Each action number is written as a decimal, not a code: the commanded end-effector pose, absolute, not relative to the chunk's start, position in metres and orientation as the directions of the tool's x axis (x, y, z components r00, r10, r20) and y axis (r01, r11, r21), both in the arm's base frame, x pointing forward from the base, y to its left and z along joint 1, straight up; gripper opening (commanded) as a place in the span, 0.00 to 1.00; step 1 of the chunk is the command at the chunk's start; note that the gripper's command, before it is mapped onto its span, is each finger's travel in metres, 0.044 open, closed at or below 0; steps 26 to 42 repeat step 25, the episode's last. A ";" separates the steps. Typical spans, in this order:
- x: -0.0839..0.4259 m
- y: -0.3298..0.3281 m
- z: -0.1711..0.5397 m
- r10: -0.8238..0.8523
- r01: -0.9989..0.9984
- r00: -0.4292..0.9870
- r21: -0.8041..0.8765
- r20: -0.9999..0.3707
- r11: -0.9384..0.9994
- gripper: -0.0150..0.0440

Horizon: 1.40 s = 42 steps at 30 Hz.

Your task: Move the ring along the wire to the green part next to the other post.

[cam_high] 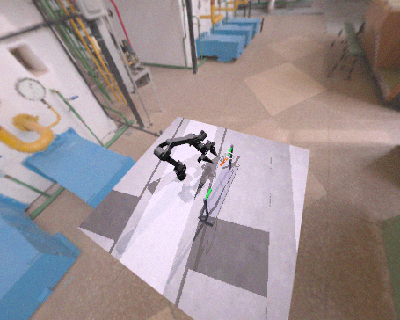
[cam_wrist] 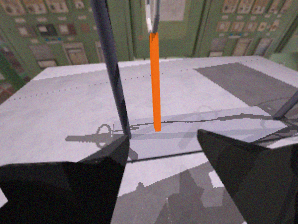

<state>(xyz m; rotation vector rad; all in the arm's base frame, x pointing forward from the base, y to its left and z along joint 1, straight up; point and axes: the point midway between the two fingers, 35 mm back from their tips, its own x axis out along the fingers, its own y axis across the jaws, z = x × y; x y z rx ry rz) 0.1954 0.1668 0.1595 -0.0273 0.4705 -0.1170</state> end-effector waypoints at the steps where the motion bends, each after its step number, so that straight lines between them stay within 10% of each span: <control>1: 0.189 0.168 0.168 -0.115 0.108 0.890 -0.041 -0.442 0.993 0.97; 42: 0.189 0.168 0.168 -0.115 0.108 0.890 -0.041 -0.442 0.993 1.00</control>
